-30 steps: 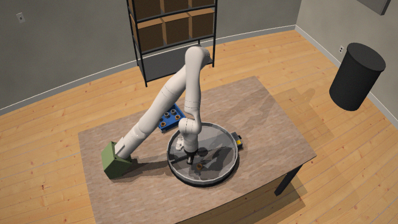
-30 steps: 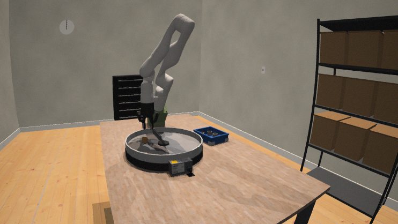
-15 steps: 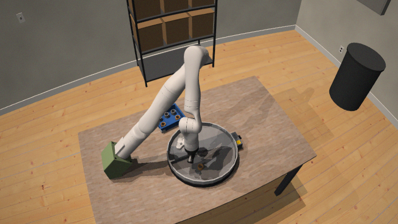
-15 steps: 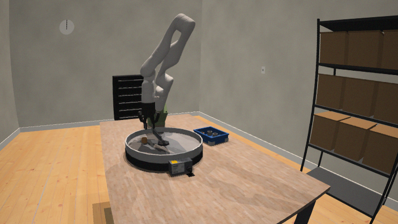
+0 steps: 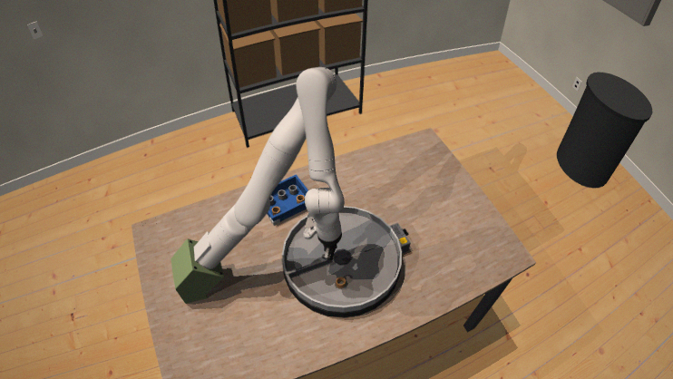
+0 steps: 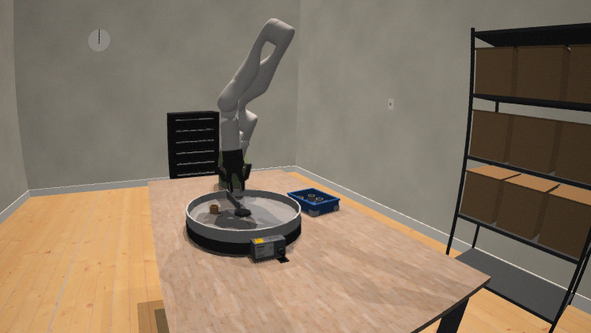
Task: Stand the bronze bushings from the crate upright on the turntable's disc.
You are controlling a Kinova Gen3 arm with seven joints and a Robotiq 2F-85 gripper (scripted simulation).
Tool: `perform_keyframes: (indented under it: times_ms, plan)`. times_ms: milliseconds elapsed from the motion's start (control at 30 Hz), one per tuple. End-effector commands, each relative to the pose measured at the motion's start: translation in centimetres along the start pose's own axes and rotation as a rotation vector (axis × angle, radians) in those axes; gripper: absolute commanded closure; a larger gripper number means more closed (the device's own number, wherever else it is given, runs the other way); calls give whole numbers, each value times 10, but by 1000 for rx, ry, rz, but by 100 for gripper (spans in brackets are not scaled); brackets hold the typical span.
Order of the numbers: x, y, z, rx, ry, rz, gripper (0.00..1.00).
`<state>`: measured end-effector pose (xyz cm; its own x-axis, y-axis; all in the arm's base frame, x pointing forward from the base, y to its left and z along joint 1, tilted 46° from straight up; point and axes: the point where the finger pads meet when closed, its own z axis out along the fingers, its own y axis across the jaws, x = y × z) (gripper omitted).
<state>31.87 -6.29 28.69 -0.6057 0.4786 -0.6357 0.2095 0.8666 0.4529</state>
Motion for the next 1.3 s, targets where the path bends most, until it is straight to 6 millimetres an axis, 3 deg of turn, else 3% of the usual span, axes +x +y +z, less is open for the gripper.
perform_keyframes:
  times_ms: [0, 33, 300, 533, 600, 933, 1100, 1167, 1267]
  plan:
    - [-6, 16, -7, -16, -24, -27, 61]
    - [-6, 16, -7, -16, -24, -27, 61]
    - [0, 88, -20, -103, -44, -27, 61]
    - [28, 152, -32, -161, -35, -37, 61]
    - [28, 152, -32, -161, -35, -37, 61]
    - [100, 219, -36, -167, 11, -58, 61]
    - [142, 234, -29, -133, 34, -65, 61]
    - [142, 234, -29, -133, 34, -65, 61]
    - [167, 236, -23, -104, 44, -67, 61]
